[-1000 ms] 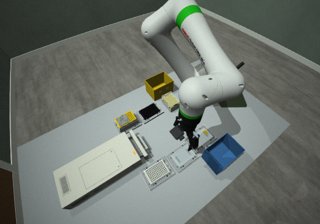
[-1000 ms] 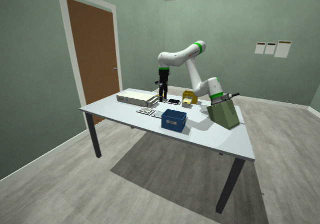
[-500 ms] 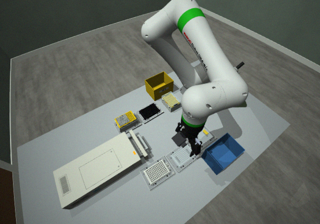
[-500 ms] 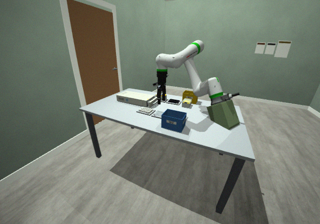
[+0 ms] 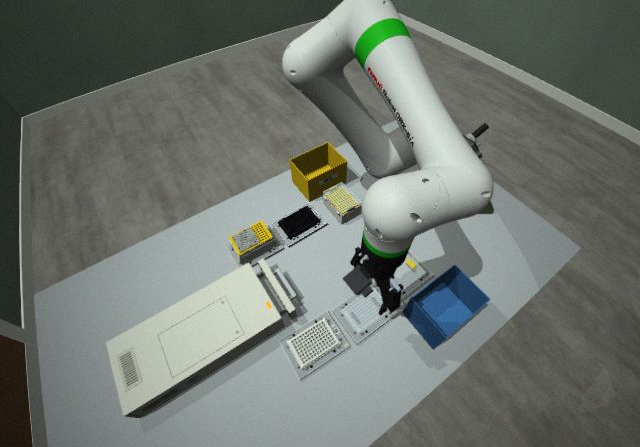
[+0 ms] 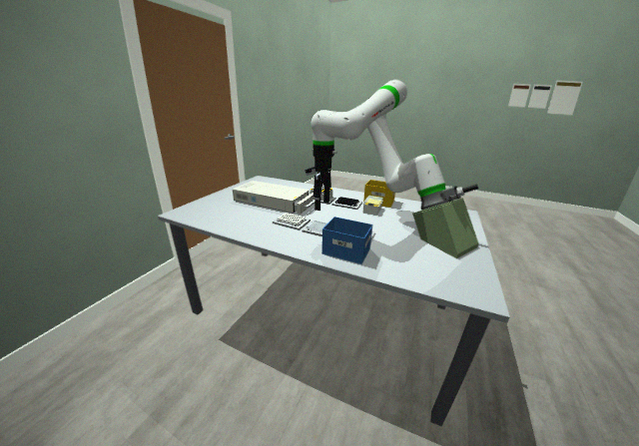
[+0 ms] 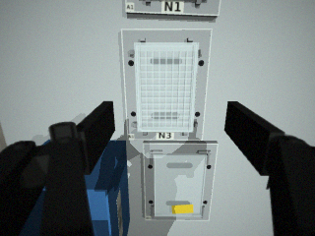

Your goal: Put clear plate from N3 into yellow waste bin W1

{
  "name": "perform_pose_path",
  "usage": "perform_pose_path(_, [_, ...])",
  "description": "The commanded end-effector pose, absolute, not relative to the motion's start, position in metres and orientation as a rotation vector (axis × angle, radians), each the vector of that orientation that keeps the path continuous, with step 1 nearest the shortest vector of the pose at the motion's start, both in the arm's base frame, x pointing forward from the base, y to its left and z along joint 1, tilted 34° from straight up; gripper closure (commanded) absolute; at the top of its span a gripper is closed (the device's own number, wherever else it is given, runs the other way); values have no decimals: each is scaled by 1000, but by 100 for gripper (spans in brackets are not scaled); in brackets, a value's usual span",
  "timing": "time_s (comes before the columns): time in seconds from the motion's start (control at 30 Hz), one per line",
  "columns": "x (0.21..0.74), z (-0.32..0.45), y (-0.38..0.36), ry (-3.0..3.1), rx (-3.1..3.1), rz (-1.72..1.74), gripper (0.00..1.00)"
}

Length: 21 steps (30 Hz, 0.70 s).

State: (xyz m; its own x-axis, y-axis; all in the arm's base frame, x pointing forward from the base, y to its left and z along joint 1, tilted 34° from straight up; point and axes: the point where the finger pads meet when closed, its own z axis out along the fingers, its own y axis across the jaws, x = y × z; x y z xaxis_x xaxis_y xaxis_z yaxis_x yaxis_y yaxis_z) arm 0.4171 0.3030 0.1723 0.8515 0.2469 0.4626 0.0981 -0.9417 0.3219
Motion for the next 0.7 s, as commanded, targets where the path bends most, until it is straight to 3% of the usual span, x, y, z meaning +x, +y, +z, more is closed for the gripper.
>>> perform_pose_path(0.0, [420,168,302,262,2741,742,30])
perform_pose_path(0.67, [433,148,297,262,2741,743,30])
